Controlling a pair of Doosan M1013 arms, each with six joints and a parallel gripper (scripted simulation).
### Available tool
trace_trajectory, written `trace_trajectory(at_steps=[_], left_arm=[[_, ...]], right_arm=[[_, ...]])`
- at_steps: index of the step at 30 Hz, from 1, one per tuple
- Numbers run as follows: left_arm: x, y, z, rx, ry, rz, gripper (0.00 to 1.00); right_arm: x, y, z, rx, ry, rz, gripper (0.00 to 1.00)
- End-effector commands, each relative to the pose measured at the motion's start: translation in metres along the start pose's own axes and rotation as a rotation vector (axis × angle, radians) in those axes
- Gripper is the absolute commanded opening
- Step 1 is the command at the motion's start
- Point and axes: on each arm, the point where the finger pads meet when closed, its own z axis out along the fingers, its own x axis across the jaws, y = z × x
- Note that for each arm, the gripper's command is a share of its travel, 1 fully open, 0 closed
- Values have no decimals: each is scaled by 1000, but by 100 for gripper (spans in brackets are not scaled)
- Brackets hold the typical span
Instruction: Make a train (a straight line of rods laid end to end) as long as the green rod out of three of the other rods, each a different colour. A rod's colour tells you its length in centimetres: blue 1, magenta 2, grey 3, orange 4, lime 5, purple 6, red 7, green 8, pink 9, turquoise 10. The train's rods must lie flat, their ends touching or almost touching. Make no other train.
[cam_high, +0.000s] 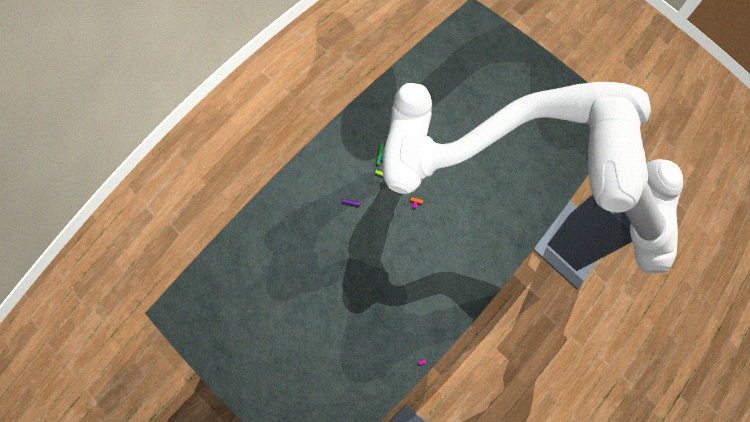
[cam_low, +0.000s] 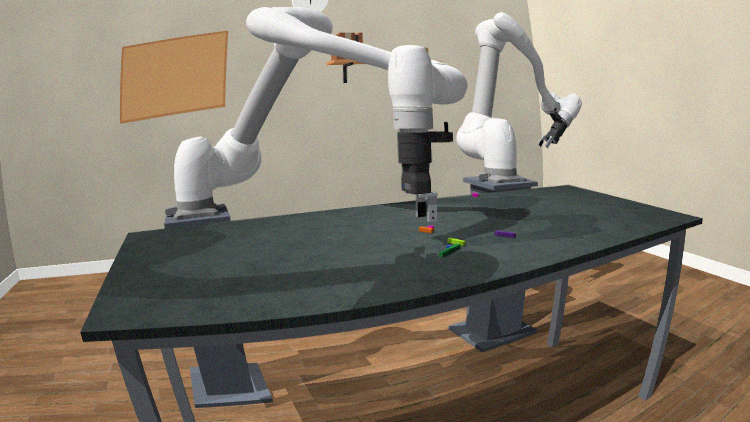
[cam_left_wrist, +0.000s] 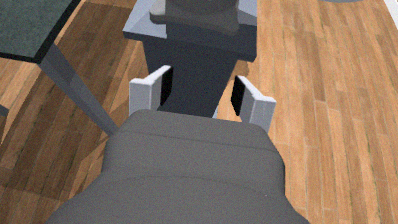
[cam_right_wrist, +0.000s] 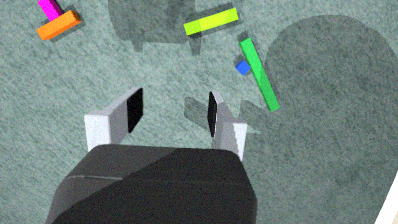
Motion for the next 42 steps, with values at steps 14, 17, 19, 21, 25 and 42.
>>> trace_trajectory(at_steps=[14,17,19,21,25,42], left_arm=[[0,0,0,-1,0,0,100],[0,0,0,-1,0,0,100],[0,0,0,-1,0,0,100],[0,0,0,-1,0,0,100],[0,0,0,-1,0,0,100],[0,0,0,-1,0,0,100]], right_arm=[[18,-17,-2,1,1,447,100],[22,-20,-2,2,1,549,100],[25,-22,-2,2,1,617,100],[25,-22,-2,2,1,617,100],[31,-27,-2,2,1,799,100],[45,-38,-2,2,0,1357,100]])
